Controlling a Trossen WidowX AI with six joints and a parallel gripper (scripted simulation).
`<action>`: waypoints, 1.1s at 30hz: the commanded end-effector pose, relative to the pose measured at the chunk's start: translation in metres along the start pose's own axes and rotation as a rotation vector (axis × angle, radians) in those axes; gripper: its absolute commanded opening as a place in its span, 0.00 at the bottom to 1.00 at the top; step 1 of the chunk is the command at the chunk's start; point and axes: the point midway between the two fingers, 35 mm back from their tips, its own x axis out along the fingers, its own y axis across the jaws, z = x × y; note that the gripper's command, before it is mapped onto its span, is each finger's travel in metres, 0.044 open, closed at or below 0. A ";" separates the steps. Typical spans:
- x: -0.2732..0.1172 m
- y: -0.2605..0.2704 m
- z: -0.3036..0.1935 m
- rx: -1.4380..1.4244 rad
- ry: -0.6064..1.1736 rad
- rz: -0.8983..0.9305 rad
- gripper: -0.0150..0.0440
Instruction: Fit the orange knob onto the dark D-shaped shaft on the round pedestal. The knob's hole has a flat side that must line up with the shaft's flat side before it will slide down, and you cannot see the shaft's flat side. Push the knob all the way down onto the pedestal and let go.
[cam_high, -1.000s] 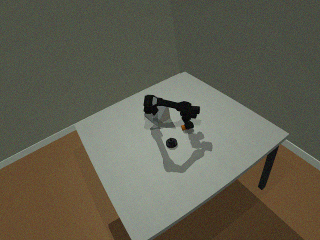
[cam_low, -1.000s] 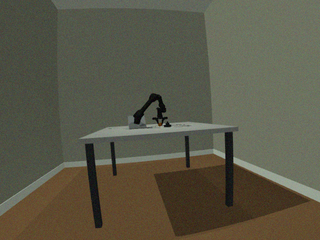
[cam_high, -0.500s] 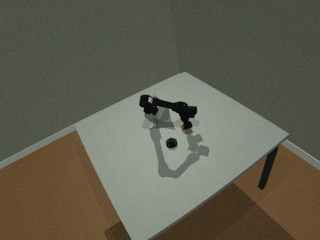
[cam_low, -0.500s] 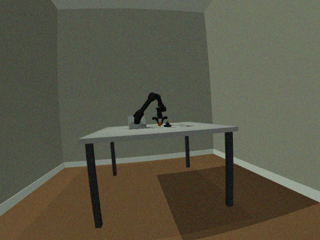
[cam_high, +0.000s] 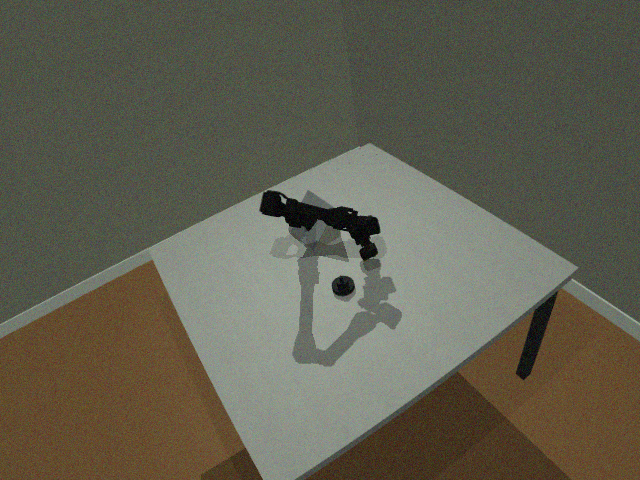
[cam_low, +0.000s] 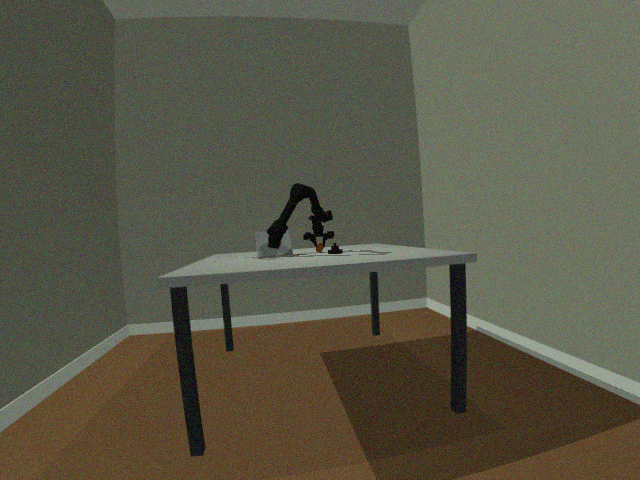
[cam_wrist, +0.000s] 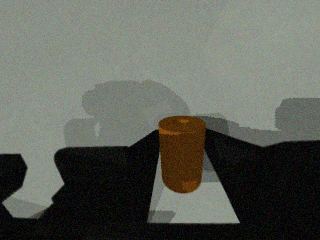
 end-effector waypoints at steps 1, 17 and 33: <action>-0.003 0.001 -0.003 -0.005 -0.067 0.004 0.56; -0.012 0.001 -0.019 -0.006 -0.344 0.006 0.56; -0.017 0.001 -0.036 -0.008 -0.620 0.009 0.56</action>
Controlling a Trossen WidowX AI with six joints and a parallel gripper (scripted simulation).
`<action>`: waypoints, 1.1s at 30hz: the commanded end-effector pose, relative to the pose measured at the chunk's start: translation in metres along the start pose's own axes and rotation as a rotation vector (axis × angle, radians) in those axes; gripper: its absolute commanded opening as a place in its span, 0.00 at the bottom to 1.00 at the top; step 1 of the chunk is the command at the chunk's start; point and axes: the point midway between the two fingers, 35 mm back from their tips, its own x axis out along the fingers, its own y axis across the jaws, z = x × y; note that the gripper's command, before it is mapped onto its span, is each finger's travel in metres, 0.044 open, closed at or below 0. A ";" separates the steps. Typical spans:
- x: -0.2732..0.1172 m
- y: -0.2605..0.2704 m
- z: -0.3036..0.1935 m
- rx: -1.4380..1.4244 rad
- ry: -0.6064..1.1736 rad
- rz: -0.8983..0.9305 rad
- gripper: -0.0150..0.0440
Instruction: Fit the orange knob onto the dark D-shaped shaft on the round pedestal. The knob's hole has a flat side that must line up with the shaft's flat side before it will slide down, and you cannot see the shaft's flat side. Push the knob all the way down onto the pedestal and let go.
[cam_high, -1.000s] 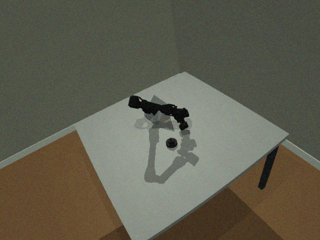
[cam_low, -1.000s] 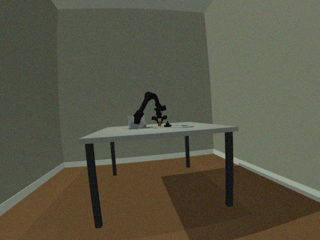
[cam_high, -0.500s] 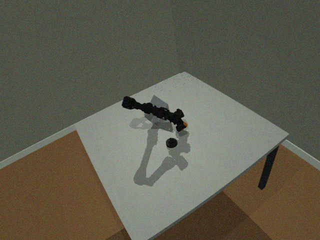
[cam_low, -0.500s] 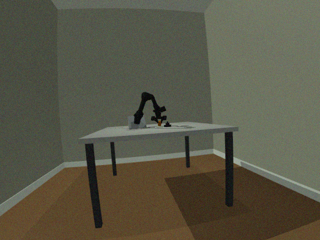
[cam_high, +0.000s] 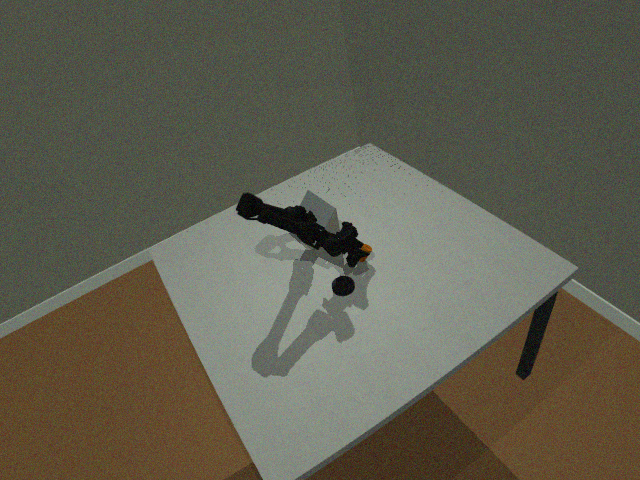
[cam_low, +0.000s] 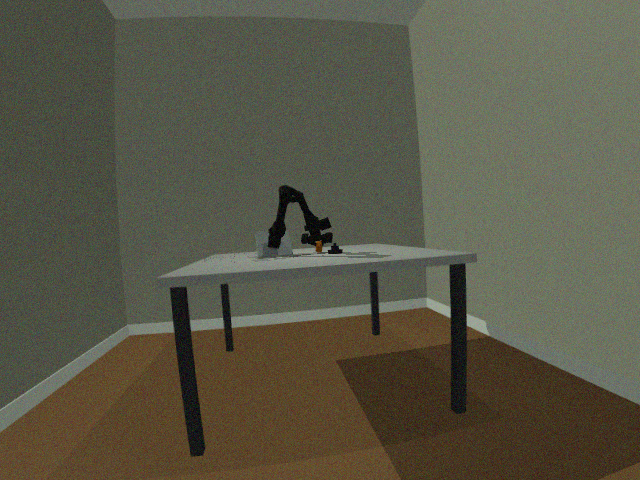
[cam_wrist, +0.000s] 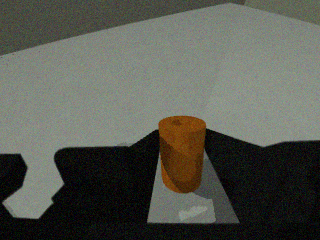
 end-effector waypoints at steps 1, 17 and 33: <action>-0.003 0.001 -0.003 -0.006 -0.067 0.000 0.56; -0.007 0.001 -0.008 -0.011 -0.150 0.001 0.69; -0.007 0.001 -0.008 -0.011 -0.150 0.001 0.69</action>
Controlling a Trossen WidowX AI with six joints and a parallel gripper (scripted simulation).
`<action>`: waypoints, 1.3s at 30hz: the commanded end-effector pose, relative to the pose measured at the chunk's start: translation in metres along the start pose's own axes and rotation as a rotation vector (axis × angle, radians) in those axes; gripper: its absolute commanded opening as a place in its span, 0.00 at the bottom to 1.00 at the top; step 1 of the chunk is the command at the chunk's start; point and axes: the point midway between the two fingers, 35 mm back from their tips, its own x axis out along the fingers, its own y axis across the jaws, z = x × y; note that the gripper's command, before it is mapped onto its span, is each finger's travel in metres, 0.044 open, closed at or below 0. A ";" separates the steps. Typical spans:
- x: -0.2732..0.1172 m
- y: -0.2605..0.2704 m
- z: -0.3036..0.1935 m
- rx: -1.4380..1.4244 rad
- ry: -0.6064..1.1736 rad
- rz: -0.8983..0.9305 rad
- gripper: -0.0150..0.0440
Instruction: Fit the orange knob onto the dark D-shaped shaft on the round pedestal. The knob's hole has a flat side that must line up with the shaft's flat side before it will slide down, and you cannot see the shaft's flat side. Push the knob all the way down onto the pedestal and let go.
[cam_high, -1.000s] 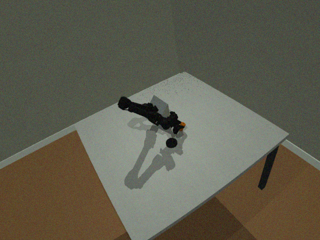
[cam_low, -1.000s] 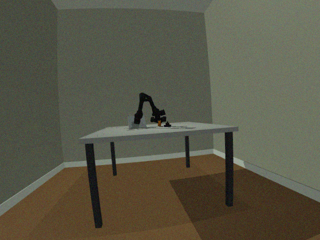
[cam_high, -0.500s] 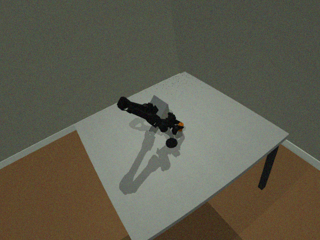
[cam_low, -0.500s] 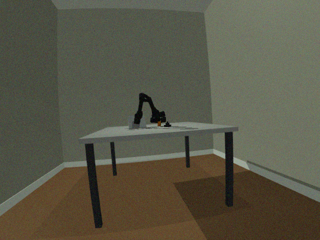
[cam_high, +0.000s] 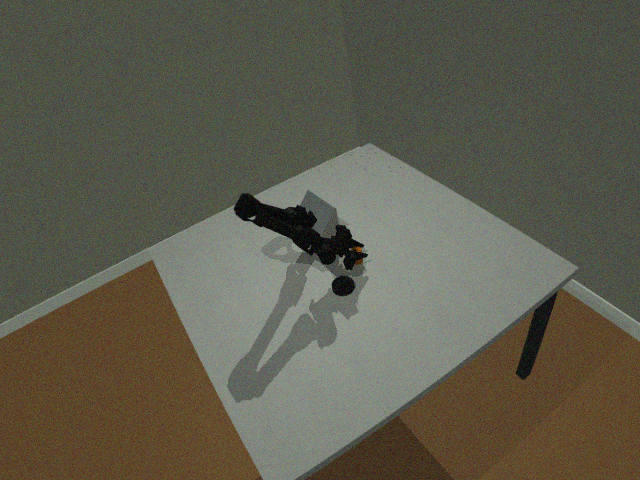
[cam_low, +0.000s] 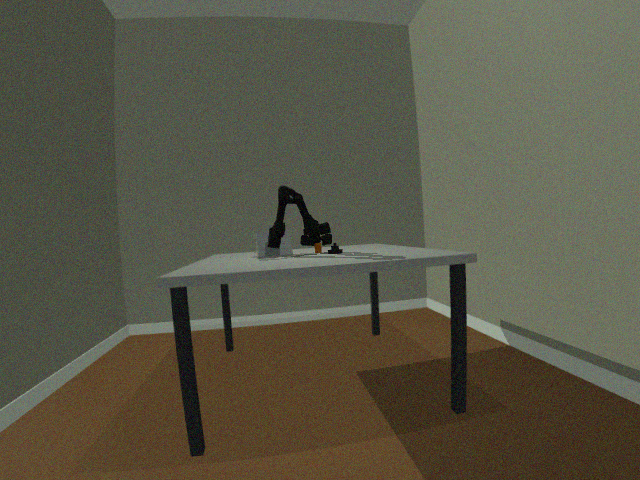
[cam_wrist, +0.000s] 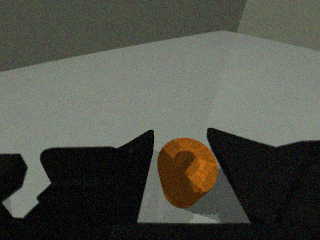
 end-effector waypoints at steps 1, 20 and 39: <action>0.000 0.000 0.001 0.000 -0.005 -0.001 0.69; -0.001 -0.001 0.002 0.000 -0.004 0.000 1.00; -0.025 0.016 0.067 0.101 0.402 0.175 1.00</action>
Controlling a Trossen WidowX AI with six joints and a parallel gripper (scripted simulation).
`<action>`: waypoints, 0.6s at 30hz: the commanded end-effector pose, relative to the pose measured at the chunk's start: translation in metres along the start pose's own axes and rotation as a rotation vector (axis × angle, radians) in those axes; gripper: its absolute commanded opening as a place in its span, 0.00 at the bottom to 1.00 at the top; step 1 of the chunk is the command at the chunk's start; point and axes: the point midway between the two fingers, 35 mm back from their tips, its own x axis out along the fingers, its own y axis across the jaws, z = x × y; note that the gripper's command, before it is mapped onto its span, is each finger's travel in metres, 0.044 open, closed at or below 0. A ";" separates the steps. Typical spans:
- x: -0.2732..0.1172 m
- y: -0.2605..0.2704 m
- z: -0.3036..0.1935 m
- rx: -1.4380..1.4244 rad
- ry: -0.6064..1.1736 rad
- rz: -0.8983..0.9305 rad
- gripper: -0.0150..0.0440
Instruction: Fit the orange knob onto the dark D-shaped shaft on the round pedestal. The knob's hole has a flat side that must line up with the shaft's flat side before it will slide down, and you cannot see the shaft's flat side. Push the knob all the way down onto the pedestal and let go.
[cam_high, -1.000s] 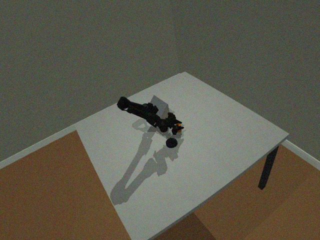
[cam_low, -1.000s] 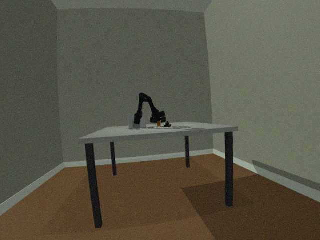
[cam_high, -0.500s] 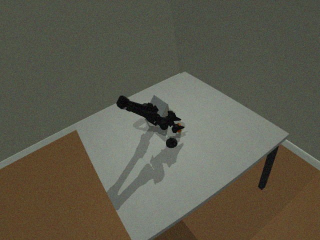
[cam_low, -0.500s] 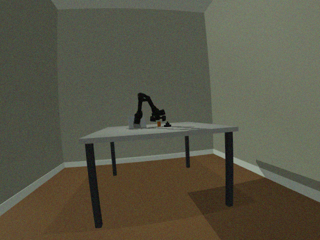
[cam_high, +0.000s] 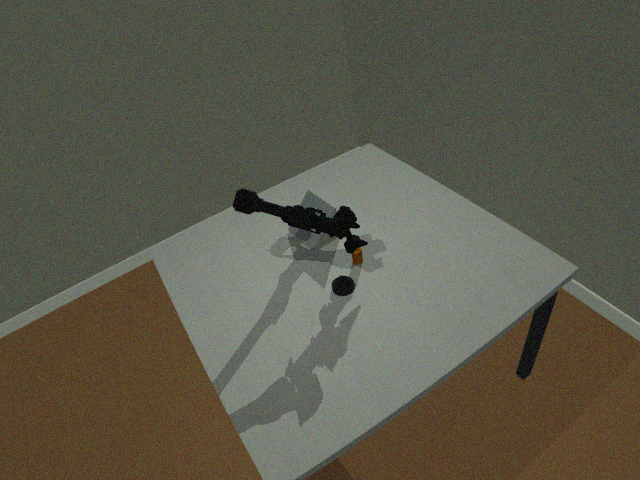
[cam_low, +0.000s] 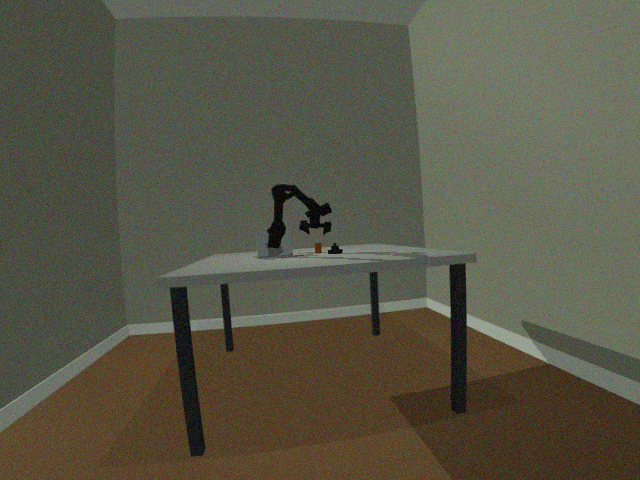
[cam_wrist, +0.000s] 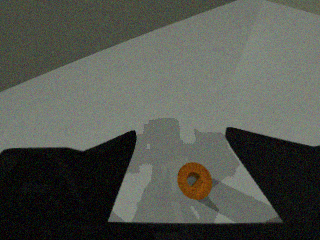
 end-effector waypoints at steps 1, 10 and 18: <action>0.004 0.008 -0.003 0.043 0.272 0.065 1.00; -0.025 -0.003 0.013 0.007 0.865 -0.136 1.00; -0.026 -0.004 0.014 0.004 0.874 -0.144 1.00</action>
